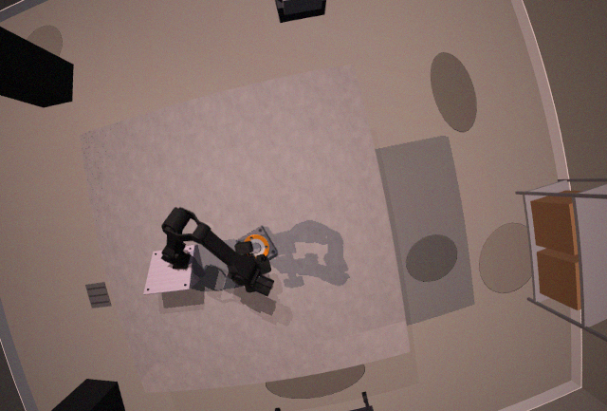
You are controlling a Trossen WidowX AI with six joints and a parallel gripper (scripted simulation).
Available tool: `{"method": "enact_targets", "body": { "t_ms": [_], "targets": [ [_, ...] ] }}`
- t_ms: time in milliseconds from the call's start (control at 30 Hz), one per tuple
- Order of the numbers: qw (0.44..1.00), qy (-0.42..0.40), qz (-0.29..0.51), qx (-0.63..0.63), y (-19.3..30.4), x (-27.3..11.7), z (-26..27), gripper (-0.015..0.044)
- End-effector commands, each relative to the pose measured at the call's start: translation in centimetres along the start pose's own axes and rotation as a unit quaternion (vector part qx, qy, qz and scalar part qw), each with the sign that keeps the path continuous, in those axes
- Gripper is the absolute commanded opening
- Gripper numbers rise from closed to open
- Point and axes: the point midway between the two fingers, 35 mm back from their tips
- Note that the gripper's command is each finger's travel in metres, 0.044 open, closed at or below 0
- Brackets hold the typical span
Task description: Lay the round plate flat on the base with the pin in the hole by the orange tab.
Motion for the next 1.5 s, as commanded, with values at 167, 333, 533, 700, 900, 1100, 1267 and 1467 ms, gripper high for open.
{"method": "enact_targets", "body": {
  "t_ms": [167,333,533,700,900,1100,1267,1467],
  "targets": [
    [1.000,-0.001,-0.001,0.003,0.9,0.1,0.6,0.0000],
    [1.000,-0.001,-0.001,0.003,1.4,0.1,1.0,0.0000],
    [1.000,-0.001,-0.001,0.003,1.6,0.1,1.2,0.0000],
    [1.000,-0.001,-0.001,0.003,1.8,0.0,1.5,0.0000],
    [1.000,-0.002,-0.001,0.003,2.0,0.1,1.8,0.0000],
    [1.000,-0.001,-0.001,0.004,2.1,-0.6,1.9,0.0000],
    [1.000,0.000,-0.001,0.004,2.1,-3.4,1.9,0.0000],
    [1.000,-0.002,-0.002,0.008,2.2,-3.9,1.8,0.0000]
  ]
}}
Point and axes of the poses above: the point midway between the two fingers, 35 mm back from their tips, its own x axis out along the fingers, its own z axis across the jaws, y = z × x
